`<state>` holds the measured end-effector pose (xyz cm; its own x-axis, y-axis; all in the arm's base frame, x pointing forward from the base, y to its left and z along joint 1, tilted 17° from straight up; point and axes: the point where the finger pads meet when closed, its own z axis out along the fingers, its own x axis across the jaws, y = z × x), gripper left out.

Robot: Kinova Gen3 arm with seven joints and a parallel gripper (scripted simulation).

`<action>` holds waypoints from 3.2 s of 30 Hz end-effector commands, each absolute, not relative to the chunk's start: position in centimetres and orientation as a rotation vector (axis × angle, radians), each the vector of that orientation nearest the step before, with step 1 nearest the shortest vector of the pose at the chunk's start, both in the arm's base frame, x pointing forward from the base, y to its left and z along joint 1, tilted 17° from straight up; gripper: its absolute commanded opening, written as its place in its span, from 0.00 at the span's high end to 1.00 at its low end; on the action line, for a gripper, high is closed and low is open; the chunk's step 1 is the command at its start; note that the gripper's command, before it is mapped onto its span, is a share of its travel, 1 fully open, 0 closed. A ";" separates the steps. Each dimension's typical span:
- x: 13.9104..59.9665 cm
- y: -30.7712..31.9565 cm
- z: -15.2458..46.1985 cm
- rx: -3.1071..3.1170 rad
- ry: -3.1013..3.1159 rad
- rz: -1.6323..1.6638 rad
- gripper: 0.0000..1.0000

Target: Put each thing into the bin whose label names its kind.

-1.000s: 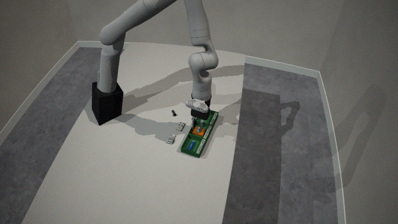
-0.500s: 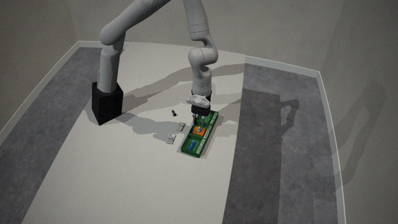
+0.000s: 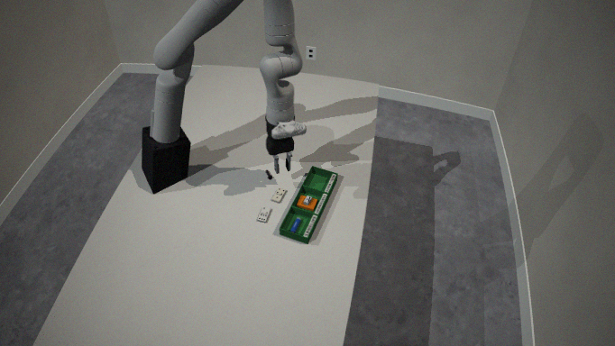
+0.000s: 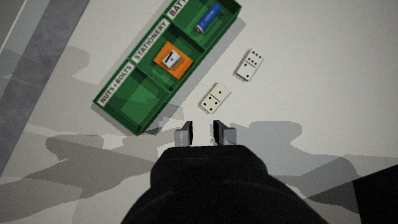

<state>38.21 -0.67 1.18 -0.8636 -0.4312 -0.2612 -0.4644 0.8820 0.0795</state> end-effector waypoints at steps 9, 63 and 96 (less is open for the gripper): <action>32.5 1.6 1.6 -0.768 2.758 0.199 0.38; 33.1 2.0 1.0 -0.768 2.758 0.199 0.38; 34.1 3.1 -4.1 -0.768 2.758 0.199 0.38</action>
